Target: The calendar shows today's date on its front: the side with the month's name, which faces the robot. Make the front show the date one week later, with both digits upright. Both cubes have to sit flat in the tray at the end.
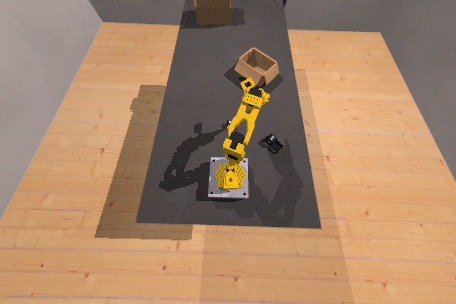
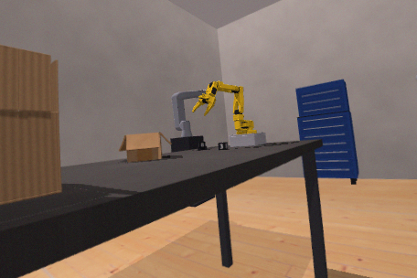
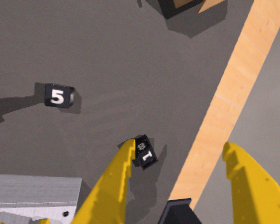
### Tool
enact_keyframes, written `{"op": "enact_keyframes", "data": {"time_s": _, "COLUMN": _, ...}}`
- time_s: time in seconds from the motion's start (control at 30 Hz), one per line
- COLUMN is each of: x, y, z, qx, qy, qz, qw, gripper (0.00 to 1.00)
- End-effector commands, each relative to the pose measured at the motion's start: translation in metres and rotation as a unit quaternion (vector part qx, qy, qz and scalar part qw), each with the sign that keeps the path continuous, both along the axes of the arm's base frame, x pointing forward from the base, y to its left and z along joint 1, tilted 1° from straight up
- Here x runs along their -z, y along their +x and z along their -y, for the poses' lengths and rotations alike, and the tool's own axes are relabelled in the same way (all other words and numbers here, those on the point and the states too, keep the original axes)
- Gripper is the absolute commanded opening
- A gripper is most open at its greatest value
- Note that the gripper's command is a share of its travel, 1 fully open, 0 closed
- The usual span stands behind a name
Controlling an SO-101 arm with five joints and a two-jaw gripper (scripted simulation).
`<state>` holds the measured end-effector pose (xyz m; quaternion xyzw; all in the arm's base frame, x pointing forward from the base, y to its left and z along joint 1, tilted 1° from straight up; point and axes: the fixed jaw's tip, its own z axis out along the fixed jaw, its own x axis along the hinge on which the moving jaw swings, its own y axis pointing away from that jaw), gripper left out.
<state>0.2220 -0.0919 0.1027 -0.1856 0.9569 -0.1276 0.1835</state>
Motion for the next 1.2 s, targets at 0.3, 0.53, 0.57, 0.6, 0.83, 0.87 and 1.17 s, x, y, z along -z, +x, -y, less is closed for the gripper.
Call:
{"op": "enact_keyframes", "data": {"time_s": 0.3, "x": 0.007, "y": 0.020, "z": -0.059, "qx": 0.065, "qy": 0.087, "qz": 0.033, "qw": 0.994, "gripper": 0.35}}
{"op": "enact_keyframes", "data": {"time_s": 0.53, "x": 0.010, "y": 0.024, "z": -0.087, "qx": 0.093, "qy": 0.128, "qz": 0.038, "qw": 0.987, "gripper": 0.35}}
{"op": "enact_keyframes", "data": {"time_s": 0.57, "x": 0.010, "y": 0.024, "z": -0.090, "qx": 0.096, "qy": 0.133, "qz": 0.038, "qw": 0.986, "gripper": 0.35}}
{"op": "enact_keyframes", "data": {"time_s": 0.6, "x": 0.010, "y": 0.025, "z": -0.093, "qx": 0.099, "qy": 0.137, "qz": 0.038, "qw": 0.985, "gripper": 0.35}}
{"op": "enact_keyframes", "data": {"time_s": 0.83, "x": 0.011, "y": 0.025, "z": -0.104, "qx": 0.110, "qy": 0.152, "qz": 0.038, "qw": 0.981, "gripper": 0.35}}
{"op": "enact_keyframes", "data": {"time_s": 0.87, "x": 0.011, "y": 0.025, "z": -0.105, "qx": 0.111, "qy": 0.154, "qz": 0.038, "qw": 0.981, "gripper": 0.35}}
{"op": "enact_keyframes", "data": {"time_s": 1.17, "x": 0.012, "y": 0.025, "z": -0.110, "qx": 0.116, "qy": 0.161, "qz": 0.038, "qw": 0.979, "gripper": 0.35}}
